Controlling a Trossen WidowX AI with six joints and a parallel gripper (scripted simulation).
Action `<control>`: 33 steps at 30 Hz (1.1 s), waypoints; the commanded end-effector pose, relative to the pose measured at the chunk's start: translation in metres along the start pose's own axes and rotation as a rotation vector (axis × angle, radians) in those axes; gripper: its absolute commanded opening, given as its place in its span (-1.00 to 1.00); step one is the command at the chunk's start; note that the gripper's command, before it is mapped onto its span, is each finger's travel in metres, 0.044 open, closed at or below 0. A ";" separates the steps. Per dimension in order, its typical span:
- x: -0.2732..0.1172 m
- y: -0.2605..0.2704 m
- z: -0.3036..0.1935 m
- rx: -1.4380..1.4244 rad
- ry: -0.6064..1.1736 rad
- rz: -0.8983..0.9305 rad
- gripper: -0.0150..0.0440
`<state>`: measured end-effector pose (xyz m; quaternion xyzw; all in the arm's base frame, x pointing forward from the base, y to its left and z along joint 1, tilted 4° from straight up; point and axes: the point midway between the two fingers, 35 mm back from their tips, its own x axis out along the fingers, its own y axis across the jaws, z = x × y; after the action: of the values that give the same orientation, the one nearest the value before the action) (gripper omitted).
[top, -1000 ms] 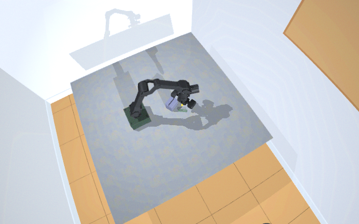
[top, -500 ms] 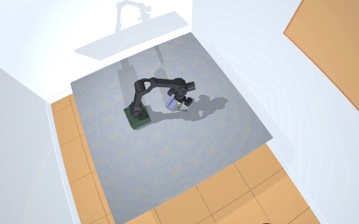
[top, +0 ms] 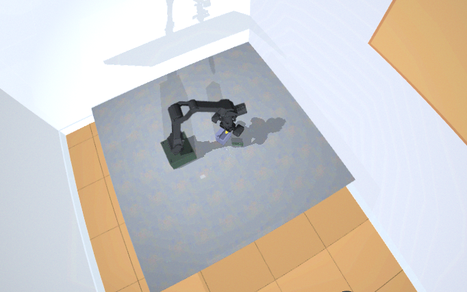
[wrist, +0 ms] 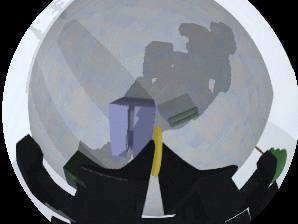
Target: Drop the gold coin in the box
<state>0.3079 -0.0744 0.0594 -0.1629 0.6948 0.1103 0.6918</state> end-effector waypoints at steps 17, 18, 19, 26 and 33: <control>0.002 0.028 -0.010 -0.002 0.002 0.003 -0.49; 0.002 0.028 -0.010 -0.002 0.002 0.003 -0.49; 0.002 0.028 -0.010 -0.002 0.002 0.003 -0.49; 0.001 0.031 -0.010 0.002 0.002 0.003 -0.49; 0.002 0.032 -0.011 0.006 0.002 0.003 -0.49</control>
<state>0.2865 -0.0495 0.0559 -0.1614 0.6958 0.1101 0.6912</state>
